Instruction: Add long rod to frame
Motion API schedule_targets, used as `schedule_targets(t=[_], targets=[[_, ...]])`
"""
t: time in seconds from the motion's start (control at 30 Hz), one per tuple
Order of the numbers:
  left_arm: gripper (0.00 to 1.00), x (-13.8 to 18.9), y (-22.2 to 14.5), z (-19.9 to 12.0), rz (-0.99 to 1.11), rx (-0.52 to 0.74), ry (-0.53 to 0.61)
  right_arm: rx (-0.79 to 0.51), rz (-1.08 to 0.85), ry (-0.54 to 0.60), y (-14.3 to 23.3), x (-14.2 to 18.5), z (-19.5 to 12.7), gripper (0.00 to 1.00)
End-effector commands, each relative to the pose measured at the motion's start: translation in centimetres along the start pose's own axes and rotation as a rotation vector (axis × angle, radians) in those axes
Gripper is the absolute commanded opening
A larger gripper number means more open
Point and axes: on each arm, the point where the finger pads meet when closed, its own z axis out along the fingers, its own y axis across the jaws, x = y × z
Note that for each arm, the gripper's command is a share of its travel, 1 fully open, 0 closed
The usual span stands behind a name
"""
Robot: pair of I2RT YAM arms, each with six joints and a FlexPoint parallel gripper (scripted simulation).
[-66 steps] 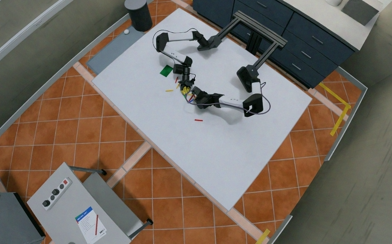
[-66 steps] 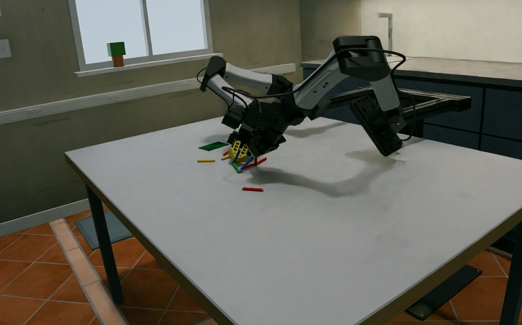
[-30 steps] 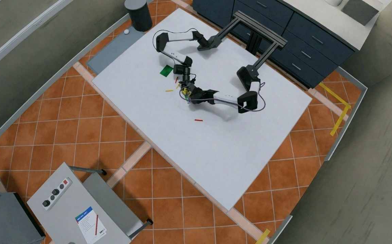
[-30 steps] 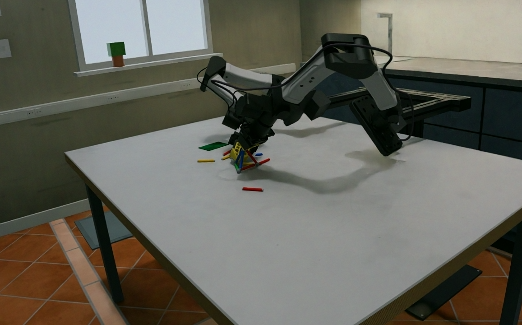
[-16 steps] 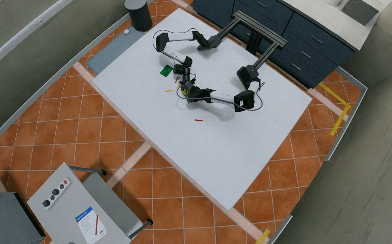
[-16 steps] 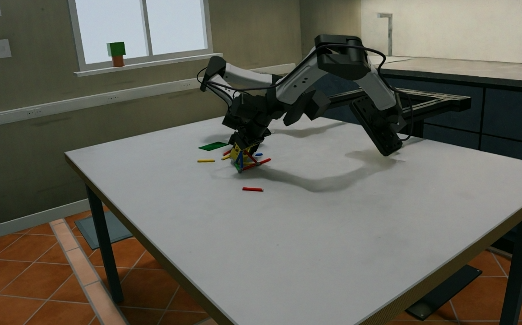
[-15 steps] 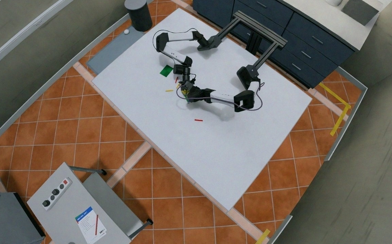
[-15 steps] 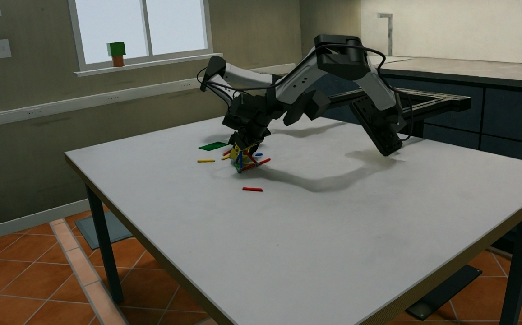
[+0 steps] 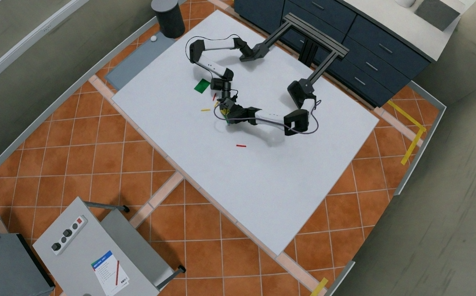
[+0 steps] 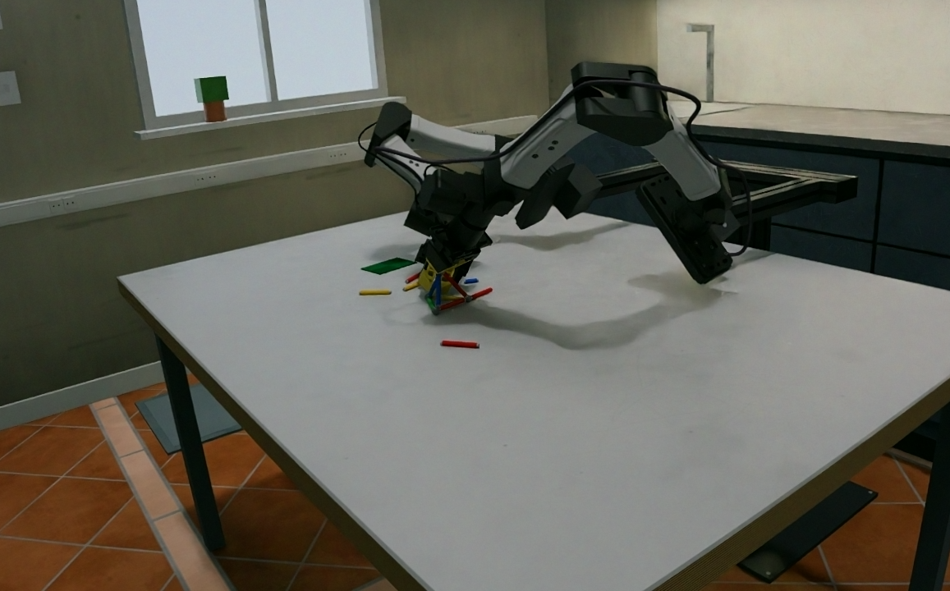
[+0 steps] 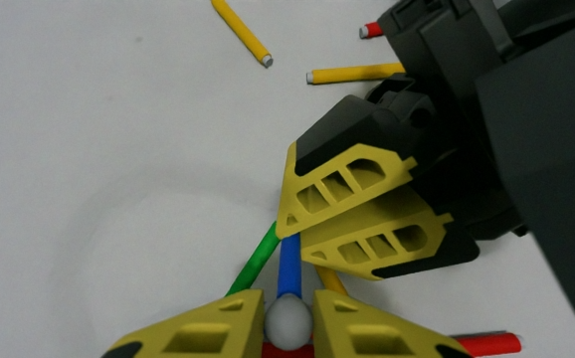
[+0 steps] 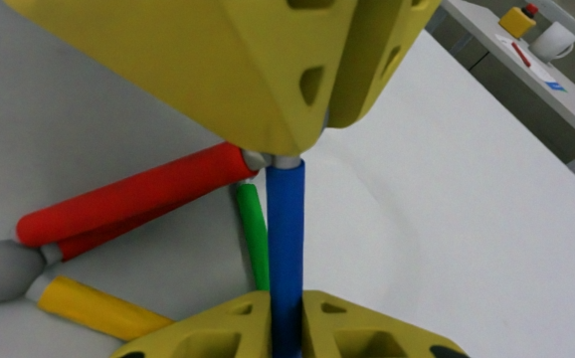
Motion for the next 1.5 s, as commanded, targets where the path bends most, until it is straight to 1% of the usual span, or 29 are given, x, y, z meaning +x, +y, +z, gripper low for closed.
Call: schedule_targets(t=[0.0,0.07,0.2,0.37,0.57,0.6,0.63,0.77,1.0,1.07,1.2,1.27,1.33,1.4,1.47], targets=[[0.18,-2.1,1.4,-1.0,0.002,-0.049,-0.046,0.011,-0.004,-0.042,-0.4,-0.8,0.1,0.0],[0.18,-1.8,1.5,-1.7,0.0,-0.051,-0.034,0.011,-0.004,-0.042,-0.4,-0.8,0.1,0.0],[0.18,-1.2,0.7,-3.2,0.009,-0.033,-0.015,0.011,-0.004,-0.042,-0.4,-0.8,0.1,0.0],[0.18,-1.2,0.4,-3.6,0.008,-0.034,-0.017,0.013,-0.004,-0.042,-0.5,-0.8,0.1,0.0],[0.18,-1.0,-0.1,-6.5,0.008,-0.028,-0.017,0.013,-0.004,-0.042,-0.5,-0.8,0.1,0.0],[0.18,-0.9,0.1,-6.2,0.002,-0.023,-0.019,0.013,-0.004,-0.042,-0.5,-0.8,0.1,0.11],[0.18,-0.9,0.4,-5.9,-0.003,-0.024,-0.025,0.029,-0.006,-0.041,-1.0,-0.6,-0.1,0.2],[0.18,-1.4,1.0,-5.8,-0.004,-0.035,-0.04,0.057,-0.012,-0.04,-1.4,-0.3,-1.7,0.2],[0.18,-1.4,1.0,-5.8,-0.004,-0.033,-0.039,0.045,-0.009,-0.04,-1.4,-0.3,-2.6,0.2],[0.18,-1.4,1.0,-5.8,-0.004,-0.033,-0.039,0.045,-0.01,-0.039,-1.6,-0.3,-3.5,0.2],[0.18,-1.4,1.0,-5.8,-0.004,-0.033,-0.039,0.055,-0.013,-0.04,-1.8,-0.3,-6.2,0.2],[0.4,-1.5,0.9,-6.4,-0.004,-0.037,-0.027,0.033,-0.001,-0.04,-1.3,-0.3,-7.1,0.2],[0.61,-0.9,0.3,-5.9,-0.003,-0.021,0.012,-0.004,0.022,-0.04,-0.6,-0.5,-7.6,0.2],[0.61,-0.9,0.3,-5.9,-0.003,-0.021,0.012,-0.004,0.022,-0.04,-0.6,-0.5,-7.6,0.2],[0.61,-0.6,-0.1,-6.0,-0.009,-0.01,0.052,-0.047,0.051,-0.039,-0.1,-1.0,-7.8,0.2]])
